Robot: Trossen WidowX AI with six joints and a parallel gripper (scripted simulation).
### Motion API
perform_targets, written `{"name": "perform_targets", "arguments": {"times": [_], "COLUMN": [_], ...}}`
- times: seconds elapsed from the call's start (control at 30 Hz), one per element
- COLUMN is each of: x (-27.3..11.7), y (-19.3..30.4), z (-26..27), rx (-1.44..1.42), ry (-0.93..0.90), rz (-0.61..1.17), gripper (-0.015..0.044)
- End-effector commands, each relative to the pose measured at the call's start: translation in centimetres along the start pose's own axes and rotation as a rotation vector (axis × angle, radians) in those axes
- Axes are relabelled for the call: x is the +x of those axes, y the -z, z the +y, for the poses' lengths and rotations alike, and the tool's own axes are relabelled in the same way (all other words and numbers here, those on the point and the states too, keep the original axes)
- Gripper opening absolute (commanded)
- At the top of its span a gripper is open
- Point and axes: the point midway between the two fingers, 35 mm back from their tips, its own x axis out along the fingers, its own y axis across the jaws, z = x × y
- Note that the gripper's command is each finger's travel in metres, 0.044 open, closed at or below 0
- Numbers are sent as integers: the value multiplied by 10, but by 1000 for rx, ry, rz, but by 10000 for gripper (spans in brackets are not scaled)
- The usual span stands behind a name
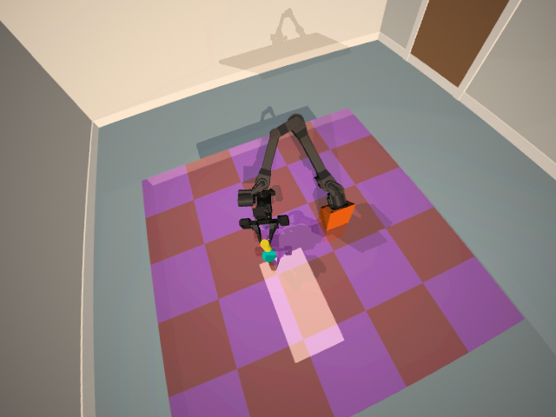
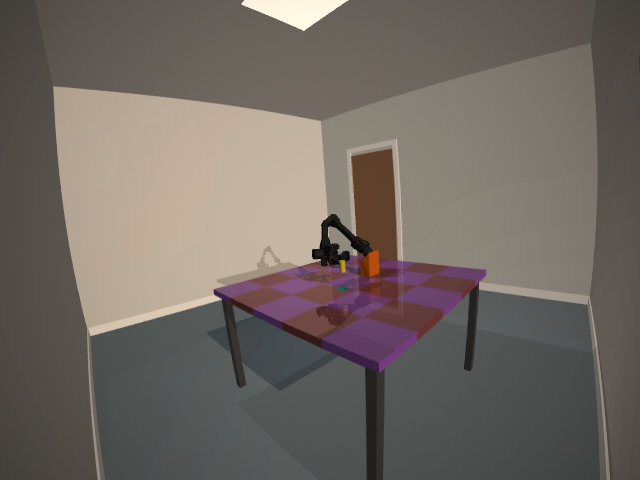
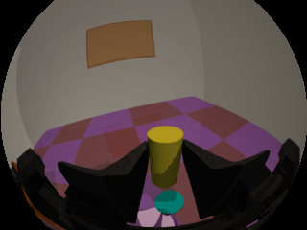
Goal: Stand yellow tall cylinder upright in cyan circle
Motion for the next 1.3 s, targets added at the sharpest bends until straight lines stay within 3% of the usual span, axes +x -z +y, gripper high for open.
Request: {"name": "perform_targets", "arguments": {"times": [0.0,0.87,1.27], "x": [-5,-9,-1], "y": [-4,-5,46], "z": [-1,-2,-8], "rx": [-29,-52,-53], "ry": [24,46,43], "rz": [-33,-65,-59], "gripper": [105,105,105]}}
